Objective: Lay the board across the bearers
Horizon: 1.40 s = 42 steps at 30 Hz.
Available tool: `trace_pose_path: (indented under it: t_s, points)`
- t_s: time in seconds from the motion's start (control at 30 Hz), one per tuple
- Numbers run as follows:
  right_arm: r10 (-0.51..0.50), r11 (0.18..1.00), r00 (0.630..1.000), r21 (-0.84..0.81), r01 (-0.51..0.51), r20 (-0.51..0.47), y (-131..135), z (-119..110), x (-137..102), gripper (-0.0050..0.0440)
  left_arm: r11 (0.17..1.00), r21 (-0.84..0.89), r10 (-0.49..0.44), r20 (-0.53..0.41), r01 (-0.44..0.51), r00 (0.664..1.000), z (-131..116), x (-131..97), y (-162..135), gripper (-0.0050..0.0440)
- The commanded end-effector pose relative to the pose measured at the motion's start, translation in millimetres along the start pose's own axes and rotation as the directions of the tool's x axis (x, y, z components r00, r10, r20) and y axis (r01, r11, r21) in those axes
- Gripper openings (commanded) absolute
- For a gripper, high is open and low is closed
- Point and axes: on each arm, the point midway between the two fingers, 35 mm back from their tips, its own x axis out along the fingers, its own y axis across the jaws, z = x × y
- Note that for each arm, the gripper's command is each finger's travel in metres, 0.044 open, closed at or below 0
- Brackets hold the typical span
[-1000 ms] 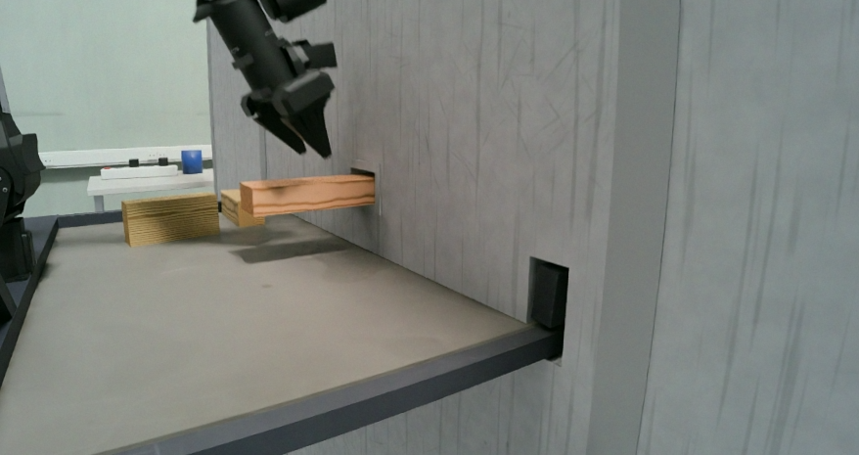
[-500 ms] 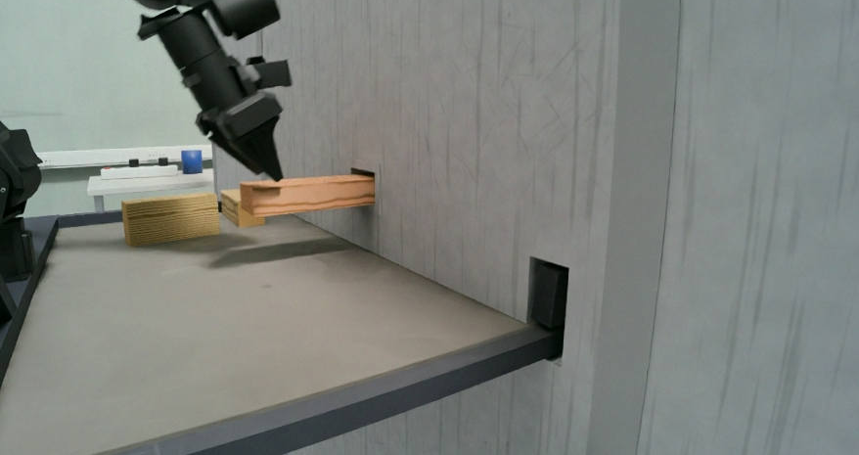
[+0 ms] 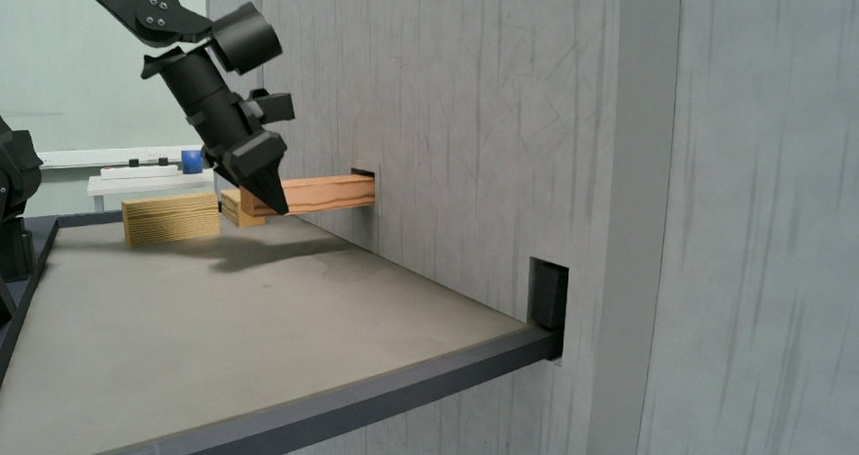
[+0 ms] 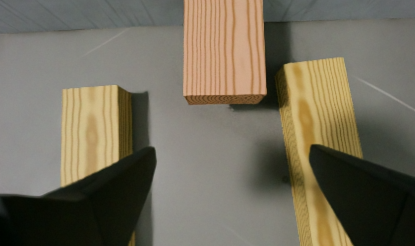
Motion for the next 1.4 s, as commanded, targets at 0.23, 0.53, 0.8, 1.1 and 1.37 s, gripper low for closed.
trace_pose_path:
  t_s: [0.23, 0.53, 0.8, 1.1, 1.37]
  points:
    - [0.004, 1.000, 1.000, 0.005, -0.004, 0.027, -0.5, 6.7, -5.4, 0.0400, 1.000, 0.000, -0.008, 0.049, 0.008, 0.999, 17.2, 1.4, -1.6, 0.0317]
    - [0.006, 1.000, 0.999, 0.005, -0.007, 0.033, -0.3, 16.4, -3.5, 0.0400, 1.000, 0.001, -0.006, 0.040, 0.006, 0.999, 11.5, 1.6, -0.7, 0.0261]
    - [0.006, 1.000, 0.999, 0.006, -0.006, 0.034, -0.5, 22.9, -0.2, 0.0400, 1.000, -0.001, -0.008, 0.052, 0.008, 0.999, 23.4, 3.0, -1.0, 0.0270]
    - [0.007, 1.000, 0.999, 0.004, -0.007, 0.035, -0.5, 33.7, 5.2, 0.0400, 1.000, 0.000, -0.008, 0.054, 0.008, 0.999, 46.9, 15.7, -0.8, 0.0270]
    - [0.005, 1.000, 0.999, 0.006, -0.006, 0.035, -0.7, 41.5, 9.0, 0.0400, 1.000, 0.000, -0.008, 0.056, 0.008, 0.998, 65.6, 25.6, -0.6, 0.0270]
